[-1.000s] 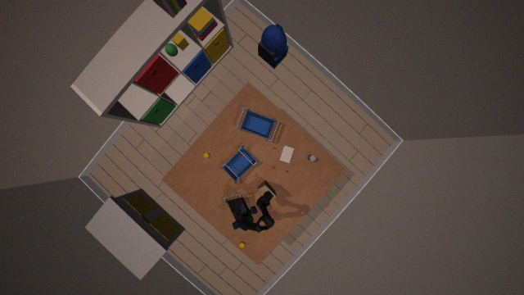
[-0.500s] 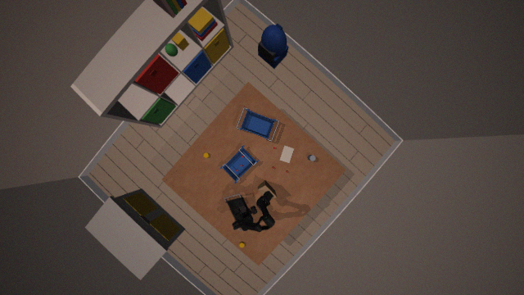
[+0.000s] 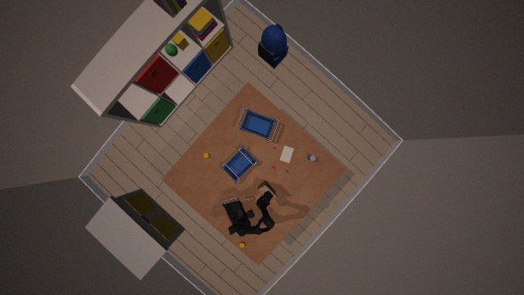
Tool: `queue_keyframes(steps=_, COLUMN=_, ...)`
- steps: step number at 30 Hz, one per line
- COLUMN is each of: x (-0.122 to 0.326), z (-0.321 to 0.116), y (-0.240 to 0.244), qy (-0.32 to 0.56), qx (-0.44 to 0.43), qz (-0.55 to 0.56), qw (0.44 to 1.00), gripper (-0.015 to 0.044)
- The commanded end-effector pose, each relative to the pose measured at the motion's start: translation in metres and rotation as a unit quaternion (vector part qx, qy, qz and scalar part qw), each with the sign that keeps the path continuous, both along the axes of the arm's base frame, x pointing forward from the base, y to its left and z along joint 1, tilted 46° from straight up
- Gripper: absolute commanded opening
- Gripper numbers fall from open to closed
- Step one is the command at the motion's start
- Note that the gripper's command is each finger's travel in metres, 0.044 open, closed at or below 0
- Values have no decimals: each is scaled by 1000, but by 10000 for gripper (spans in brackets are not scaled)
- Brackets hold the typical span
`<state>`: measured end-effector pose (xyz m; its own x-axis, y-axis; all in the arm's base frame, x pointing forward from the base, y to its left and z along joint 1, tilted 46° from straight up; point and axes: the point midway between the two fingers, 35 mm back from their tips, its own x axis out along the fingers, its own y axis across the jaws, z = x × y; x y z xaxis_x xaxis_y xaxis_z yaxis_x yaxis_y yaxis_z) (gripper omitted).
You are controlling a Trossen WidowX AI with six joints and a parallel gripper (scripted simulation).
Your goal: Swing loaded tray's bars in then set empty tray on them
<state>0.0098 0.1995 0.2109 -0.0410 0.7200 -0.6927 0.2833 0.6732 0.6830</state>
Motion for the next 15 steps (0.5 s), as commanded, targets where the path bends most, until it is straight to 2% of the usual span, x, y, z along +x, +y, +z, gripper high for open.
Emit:
queue_keyframes(steps=1, x=2, z=24, y=-2, qy=-3, qx=12, qz=-1, qw=1000, gripper=0)
queue_keyframes(steps=15, x=3, z=76, y=-20, qy=-4, qx=13, qz=-1, qw=1000, gripper=0)
